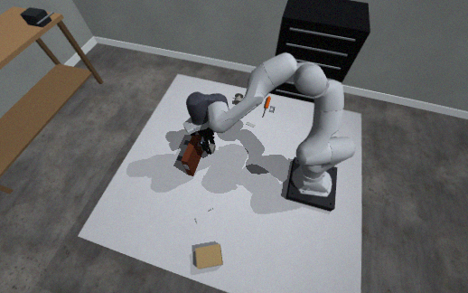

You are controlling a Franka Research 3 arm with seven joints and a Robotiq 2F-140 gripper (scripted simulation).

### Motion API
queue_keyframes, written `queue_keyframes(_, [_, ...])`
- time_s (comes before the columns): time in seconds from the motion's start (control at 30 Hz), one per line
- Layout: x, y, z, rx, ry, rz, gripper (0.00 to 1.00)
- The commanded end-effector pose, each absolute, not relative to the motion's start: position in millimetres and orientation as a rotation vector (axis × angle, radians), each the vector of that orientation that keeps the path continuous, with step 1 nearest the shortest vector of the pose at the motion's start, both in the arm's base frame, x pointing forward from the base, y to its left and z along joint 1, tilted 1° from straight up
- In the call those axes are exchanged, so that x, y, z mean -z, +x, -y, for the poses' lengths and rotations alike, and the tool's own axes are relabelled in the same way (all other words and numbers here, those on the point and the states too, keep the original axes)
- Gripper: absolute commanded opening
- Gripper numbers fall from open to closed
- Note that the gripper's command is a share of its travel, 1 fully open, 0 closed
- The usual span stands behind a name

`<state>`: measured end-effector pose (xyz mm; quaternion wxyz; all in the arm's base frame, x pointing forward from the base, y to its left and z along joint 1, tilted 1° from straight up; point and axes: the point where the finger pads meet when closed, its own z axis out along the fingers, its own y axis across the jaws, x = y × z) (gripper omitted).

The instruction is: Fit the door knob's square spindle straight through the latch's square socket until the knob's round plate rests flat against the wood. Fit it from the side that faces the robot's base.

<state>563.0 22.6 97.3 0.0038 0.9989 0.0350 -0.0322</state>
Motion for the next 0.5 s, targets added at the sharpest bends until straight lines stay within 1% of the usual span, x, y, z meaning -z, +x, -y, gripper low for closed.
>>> queue_keyframes(0.0, [-99.4,565.1,-22.0,0.095,3.128,-0.118,0.42])
queue_keyframes(0.47, [-99.4,570.1,-22.3,0.095,3.128,-0.118,0.42])
